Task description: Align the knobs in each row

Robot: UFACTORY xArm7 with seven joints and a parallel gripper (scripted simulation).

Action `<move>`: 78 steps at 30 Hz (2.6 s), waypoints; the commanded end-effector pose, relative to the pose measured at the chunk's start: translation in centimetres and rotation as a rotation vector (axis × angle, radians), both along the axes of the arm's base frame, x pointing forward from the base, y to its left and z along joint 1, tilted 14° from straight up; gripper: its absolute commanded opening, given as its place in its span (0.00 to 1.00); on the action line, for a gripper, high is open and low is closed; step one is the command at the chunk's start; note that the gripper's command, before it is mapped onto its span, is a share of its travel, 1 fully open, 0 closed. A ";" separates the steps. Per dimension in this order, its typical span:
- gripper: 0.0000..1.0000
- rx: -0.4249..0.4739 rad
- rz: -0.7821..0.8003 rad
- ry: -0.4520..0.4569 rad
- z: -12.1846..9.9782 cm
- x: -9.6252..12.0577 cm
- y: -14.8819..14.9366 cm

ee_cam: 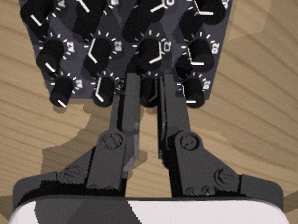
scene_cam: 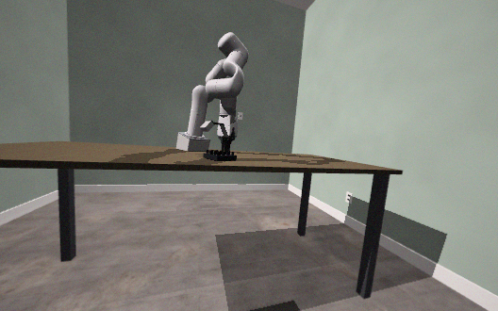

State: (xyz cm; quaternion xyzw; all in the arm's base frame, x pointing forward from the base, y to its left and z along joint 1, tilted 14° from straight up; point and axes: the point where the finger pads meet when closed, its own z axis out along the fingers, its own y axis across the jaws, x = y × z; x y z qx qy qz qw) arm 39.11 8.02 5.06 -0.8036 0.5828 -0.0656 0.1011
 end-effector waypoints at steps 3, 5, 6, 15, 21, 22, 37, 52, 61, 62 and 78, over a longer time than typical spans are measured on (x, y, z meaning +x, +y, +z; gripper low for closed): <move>0.08 0.005 -0.023 0.001 0.1 0.1 0.0; 0.08 0.005 -0.023 0.001 0.1 0.1 0.0; 0.08 0.005 -0.024 0.001 0.1 0.1 0.0; 0.08 0.005 -0.025 0.001 0.1 0.1 0.0; 0.08 0.005 -0.025 0.001 0.1 0.1 0.0; 0.08 0.005 -0.025 0.001 0.1 0.1 0.0; 0.19 0.005 -0.025 0.001 0.1 0.1 0.0; 0.19 0.005 -0.025 0.001 1.1 -0.2 -0.1; 0.19 0.005 -0.025 0.001 2.9 -0.6 -0.3; 0.19 0.005 -0.025 0.001 3.1 -0.6 -0.3; 0.19 0.005 -0.025 0.001 3.6 -0.7 -0.3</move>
